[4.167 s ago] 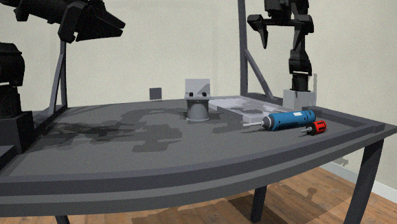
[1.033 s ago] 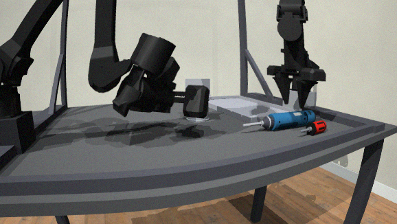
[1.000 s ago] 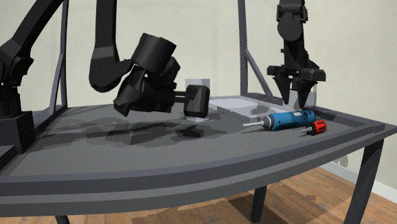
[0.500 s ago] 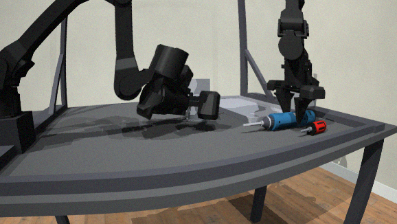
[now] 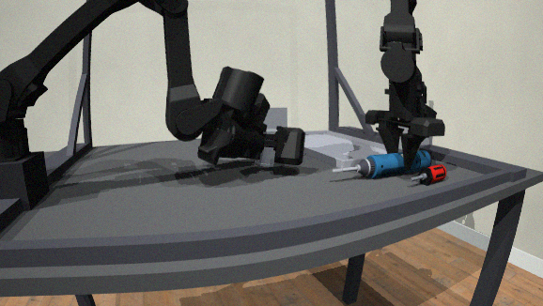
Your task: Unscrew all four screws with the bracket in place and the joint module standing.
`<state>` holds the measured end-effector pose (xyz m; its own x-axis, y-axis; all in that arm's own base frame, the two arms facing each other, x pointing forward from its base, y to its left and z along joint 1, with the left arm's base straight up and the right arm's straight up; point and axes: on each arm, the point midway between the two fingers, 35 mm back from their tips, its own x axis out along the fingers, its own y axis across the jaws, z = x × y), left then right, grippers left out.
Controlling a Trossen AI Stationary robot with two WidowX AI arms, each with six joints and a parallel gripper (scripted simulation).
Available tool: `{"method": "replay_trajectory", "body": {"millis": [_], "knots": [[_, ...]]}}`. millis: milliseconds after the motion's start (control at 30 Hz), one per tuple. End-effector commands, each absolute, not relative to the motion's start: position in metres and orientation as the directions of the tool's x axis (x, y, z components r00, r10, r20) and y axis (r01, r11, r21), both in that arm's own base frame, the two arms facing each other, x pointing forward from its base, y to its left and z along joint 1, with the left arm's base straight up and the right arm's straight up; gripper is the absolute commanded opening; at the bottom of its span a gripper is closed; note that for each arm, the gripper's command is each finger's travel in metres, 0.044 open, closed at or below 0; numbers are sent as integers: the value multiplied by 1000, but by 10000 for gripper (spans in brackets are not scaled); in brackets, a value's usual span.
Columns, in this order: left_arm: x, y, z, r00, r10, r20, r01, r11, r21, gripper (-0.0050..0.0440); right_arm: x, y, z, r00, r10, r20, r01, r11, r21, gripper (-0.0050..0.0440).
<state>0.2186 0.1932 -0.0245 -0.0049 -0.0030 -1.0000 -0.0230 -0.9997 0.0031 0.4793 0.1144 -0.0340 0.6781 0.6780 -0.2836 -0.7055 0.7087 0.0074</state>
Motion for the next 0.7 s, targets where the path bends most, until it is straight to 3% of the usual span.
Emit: {"method": "replay_trajectory", "body": {"millis": [0, 233, 400, 467, 667], "knots": [[227, 199, -5, 31, 27, -999, -20, -999, -28, 161, 487, 113, -18, 693, 675, -255, -701, 713, -20, 295], [226, 198, 42, 32, 28, -999, -20, -999, -29, 161, 487, 114, -11, 694, 677, -243, -703, 711, -29, 248], [226, 198, 45, 32, 28, -999, -20, -999, -29, 161, 486, 114, -12, 694, 677, -245, -703, 710, -27, 194], [226, 198, 44, 29, 26, -999, -20, -999, -26, 161, 486, 114, -12, 693, 678, -245, -703, 710, -27, 241], [224, 186, 47, 18, 76, -997, -89, -993, -77, 161, 486, 114, -12, 693, 678, -245, -703, 710, -27, 241]]}}
